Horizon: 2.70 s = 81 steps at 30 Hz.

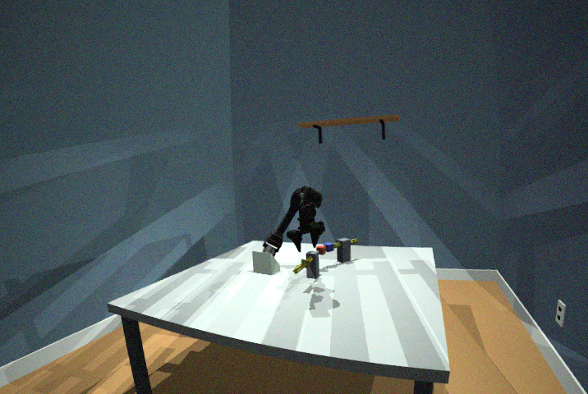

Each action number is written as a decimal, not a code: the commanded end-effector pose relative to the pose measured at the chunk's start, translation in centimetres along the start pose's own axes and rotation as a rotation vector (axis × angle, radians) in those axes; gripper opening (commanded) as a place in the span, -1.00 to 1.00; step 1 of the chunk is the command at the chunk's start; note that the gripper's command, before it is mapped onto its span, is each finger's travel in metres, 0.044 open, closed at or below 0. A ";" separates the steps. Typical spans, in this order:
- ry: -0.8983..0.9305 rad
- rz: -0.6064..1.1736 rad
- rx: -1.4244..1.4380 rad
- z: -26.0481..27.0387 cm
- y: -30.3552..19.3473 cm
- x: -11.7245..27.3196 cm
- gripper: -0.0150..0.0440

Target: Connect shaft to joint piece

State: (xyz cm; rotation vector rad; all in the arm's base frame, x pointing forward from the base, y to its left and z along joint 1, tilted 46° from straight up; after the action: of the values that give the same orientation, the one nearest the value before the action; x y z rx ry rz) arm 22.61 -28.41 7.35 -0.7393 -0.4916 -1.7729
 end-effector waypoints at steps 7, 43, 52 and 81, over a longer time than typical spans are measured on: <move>-0.021 0.000 0.329 -5.5 -0.3 0.1 1.00; -0.050 0.058 -0.387 -7.6 0.4 -3.7 1.00; -0.071 0.072 -0.694 -7.5 0.6 -5.1 1.00; -0.111 0.084 -1.119 -7.6 0.8 -8.6 1.00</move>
State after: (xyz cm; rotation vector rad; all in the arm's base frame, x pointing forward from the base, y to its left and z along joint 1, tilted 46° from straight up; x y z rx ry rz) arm 23.28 -27.87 -3.82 -1.5832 0.5326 -1.8500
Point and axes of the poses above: the point midway between the two fingers, 35 mm back from their tips, its own x axis back along the fingers, its own z axis across the jaws, y = z × x, the point moved 7 cm from there along x, back along the fingers, and after that the axes turned 15 degrees about x, right-handed, at the moved point
